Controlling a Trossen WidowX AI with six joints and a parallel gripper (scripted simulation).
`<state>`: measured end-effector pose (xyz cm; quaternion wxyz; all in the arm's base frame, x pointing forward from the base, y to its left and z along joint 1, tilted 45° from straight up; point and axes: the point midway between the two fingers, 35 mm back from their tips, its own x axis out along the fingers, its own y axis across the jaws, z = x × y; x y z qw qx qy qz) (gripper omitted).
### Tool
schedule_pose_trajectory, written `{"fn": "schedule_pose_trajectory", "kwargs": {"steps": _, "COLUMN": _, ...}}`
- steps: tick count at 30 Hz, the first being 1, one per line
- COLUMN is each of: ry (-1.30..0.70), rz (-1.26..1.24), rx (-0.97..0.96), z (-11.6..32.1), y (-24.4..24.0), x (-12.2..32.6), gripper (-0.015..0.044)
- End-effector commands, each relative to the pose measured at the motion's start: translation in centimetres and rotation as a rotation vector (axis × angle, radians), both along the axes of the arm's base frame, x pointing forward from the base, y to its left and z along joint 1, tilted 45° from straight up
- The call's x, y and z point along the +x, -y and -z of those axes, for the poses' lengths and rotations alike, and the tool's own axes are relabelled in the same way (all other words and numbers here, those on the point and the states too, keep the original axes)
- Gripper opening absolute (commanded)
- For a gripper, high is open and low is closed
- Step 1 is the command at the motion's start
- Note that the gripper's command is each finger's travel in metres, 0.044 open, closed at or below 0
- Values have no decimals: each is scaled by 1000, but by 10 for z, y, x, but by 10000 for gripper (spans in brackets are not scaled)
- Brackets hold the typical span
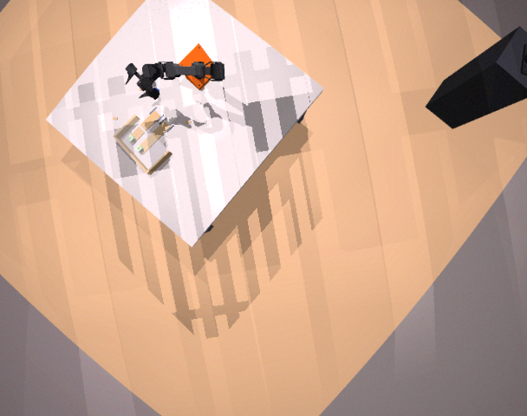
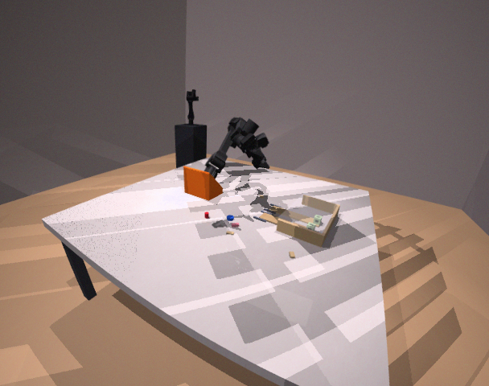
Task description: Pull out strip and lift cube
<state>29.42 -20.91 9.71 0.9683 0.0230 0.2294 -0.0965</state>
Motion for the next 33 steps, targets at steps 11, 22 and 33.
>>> {"fn": "schedule_pose_trajectory", "kwargs": {"steps": 11, "ry": 51, "rz": -209, "rx": 770, "z": -24, "y": -93, "x": 3, "gripper": 400}}
{"fn": "schedule_pose_trajectory", "kwargs": {"steps": 22, "ry": 51, "rz": -209, "rx": 770, "z": -24, "y": -93, "x": 3, "gripper": 400}}
{"fn": "schedule_pose_trajectory", "kwargs": {"steps": 33, "ry": 38, "rz": -211, "rx": 774, "z": -23, "y": -93, "x": 6, "gripper": 347}}
